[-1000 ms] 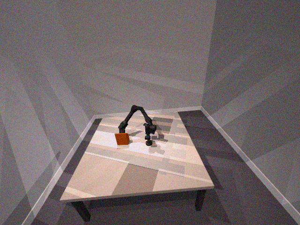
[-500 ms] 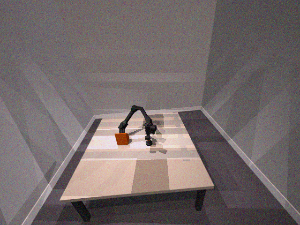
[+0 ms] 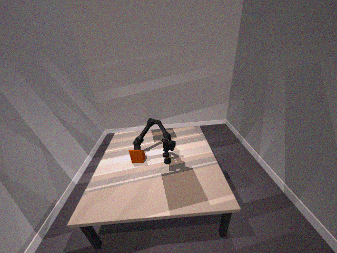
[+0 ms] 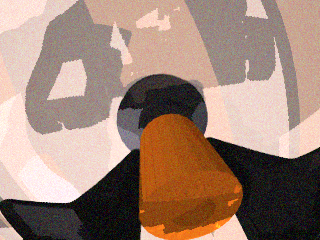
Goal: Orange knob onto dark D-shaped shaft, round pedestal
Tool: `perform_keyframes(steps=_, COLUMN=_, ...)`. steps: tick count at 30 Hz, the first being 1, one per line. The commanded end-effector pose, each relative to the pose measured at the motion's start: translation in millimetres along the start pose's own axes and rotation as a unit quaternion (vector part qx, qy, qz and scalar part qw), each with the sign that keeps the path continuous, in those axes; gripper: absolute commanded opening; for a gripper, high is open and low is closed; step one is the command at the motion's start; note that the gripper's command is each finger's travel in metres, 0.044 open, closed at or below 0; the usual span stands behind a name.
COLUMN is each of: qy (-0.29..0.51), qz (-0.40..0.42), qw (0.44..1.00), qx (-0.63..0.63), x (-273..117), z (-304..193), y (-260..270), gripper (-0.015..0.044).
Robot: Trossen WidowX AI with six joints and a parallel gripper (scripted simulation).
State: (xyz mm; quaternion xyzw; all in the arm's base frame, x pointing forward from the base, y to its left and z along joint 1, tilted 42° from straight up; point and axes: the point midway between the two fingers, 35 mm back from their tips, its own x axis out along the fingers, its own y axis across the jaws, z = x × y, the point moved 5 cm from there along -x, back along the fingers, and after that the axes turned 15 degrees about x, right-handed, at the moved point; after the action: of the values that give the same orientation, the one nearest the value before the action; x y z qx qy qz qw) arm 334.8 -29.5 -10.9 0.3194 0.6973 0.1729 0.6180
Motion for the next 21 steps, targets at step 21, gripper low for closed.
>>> perform_keyframes(steps=21, qy=0.000, qz=-0.002, qw=0.995, qx=0.105, x=0.8, z=1.0, y=-0.1, gripper=0.0000)
